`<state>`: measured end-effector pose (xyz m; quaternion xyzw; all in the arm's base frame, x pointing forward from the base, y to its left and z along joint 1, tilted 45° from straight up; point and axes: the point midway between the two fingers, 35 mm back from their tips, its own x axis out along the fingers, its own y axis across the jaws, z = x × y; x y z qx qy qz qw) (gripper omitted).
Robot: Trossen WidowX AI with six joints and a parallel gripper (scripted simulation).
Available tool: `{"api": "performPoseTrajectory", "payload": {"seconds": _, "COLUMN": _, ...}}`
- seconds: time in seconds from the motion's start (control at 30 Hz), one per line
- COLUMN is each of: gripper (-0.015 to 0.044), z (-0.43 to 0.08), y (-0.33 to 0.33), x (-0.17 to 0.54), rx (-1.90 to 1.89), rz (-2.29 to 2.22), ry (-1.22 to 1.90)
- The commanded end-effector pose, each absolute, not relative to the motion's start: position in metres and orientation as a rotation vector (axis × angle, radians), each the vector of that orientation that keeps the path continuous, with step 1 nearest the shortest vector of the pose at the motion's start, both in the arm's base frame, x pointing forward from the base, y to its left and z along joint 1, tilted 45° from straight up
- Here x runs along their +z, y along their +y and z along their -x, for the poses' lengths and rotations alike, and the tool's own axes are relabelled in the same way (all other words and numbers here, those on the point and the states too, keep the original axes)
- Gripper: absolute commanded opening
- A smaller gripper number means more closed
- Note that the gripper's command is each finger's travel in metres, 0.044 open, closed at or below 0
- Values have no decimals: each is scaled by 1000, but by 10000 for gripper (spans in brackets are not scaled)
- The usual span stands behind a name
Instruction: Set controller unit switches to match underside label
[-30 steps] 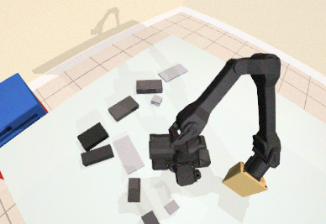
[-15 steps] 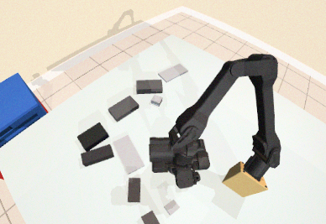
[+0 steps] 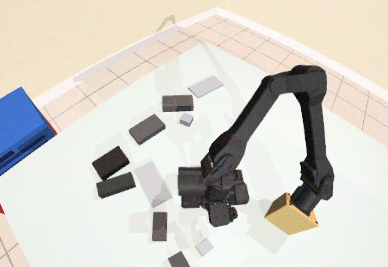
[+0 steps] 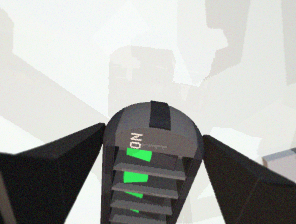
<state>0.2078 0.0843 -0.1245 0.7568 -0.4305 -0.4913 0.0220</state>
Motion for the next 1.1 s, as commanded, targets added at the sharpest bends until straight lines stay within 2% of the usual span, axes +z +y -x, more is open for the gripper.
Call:
{"api": "performPoseTrajectory", "payload": {"seconds": 0.0, "gripper": 338, "z": -210, "y": 79, "x": -126, "rx": -1494, "rz": -2347, "ry": -1339}}
{"api": "performPoseTrajectory", "payload": {"seconds": 0.6, "gripper": 338, "z": -208, "y": 77, "x": -131, "rx": -1511, "rz": -2345, "ry": -1337}}
{"api": "performPoseTrajectory", "payload": {"seconds": 0.73, "gripper": 440, "z": -208, "y": 78, "x": -132, "rx": -1519, "rz": -2343, "ry": -1339}}
{"api": "performPoseTrajectory", "payload": {"seconds": 1.07, "gripper": 440, "z": -215, "y": 79, "x": -123, "rx": -1519, "rz": -2344, "ry": -1339}}
